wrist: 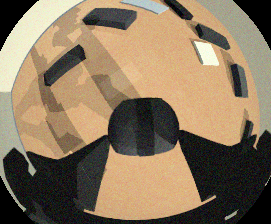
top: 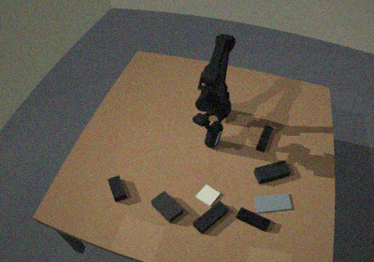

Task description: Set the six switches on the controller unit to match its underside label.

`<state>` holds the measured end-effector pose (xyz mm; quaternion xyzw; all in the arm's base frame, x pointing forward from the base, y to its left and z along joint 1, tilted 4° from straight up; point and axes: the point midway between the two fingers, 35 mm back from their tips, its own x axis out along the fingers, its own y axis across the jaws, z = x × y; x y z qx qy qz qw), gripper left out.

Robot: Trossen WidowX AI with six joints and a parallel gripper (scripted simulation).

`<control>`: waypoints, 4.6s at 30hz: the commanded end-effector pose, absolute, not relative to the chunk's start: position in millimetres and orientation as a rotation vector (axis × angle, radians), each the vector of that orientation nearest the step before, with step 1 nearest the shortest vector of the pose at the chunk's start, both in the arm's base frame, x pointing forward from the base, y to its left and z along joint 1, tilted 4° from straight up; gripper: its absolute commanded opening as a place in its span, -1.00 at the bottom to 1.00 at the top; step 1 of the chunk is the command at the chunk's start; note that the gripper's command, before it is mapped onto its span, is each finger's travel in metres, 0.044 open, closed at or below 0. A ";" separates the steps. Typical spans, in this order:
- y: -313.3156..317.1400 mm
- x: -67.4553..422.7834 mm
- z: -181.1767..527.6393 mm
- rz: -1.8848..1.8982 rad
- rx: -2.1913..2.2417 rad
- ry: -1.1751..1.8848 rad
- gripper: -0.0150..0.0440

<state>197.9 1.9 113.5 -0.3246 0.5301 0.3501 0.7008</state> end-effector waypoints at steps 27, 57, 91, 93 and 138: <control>-21.4 183.2 110.7 0.748 -0.767 1.263 0.65; -40.0 171.5 106.4 0.726 -0.801 1.329 0.65; -61.0 158.7 97.9 0.706 -0.829 1.384 0.65; -62.3 157.9 97.2 0.706 -0.829 1.384 0.65; -89.1 142.4 78.2 0.705 -0.831 1.387 0.65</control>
